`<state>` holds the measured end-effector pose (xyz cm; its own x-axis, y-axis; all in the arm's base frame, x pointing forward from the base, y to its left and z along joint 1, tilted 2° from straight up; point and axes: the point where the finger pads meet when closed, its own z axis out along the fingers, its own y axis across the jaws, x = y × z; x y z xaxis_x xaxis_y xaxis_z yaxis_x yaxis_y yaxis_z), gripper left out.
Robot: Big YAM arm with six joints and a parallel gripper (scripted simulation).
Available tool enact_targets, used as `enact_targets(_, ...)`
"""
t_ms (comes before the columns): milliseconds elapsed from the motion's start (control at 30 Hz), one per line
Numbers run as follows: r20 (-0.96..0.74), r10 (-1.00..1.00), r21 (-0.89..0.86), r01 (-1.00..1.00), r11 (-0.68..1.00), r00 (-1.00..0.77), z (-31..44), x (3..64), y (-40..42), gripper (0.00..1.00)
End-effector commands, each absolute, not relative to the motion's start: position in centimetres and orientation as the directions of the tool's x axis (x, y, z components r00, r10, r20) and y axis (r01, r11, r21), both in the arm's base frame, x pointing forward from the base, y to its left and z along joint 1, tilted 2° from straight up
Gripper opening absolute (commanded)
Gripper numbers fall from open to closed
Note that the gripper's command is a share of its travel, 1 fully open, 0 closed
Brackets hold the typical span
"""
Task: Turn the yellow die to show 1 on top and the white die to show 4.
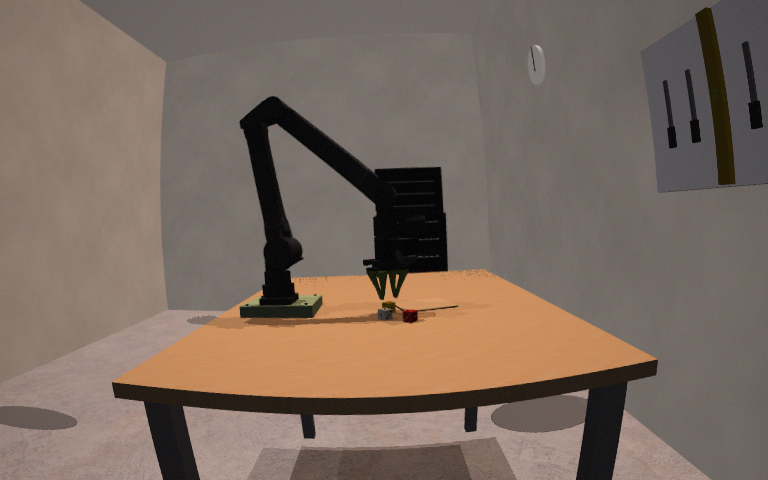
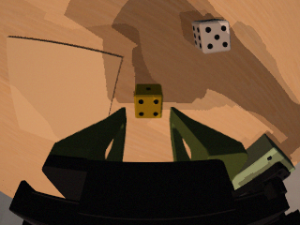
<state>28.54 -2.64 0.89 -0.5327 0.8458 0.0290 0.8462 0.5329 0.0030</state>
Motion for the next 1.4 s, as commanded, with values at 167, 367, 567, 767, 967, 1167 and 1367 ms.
enact_targets(167,0.017,0.845,0.016,0.845,0.535,-0.535,1.08,28.93,-2.21,0.39)
enact_targets(367,0.017,0.845,0.016,0.845,0.535,-0.535,1.08,28.93,-2.21,0.39)
enact_targets(567,0.017,0.845,0.016,0.845,0.535,-0.535,1.08,28.93,-2.21,0.39)
enact_targets(767,0.016,0.845,0.017,0.845,0.535,-0.535,1.12,28.93,-2.21,0.39)
enact_targets(967,0.009,0.845,0.027,0.845,0.535,-0.535,1.47,29.30,-2.24,0.39)
enact_targets(1167,0.009,0.845,0.026,0.845,0.535,-0.535,1.45,29.23,-2.23,0.39)
enact_targets(1367,0.009,0.845,0.026,0.845,0.535,-0.535,1.45,29.23,-2.23,0.39)
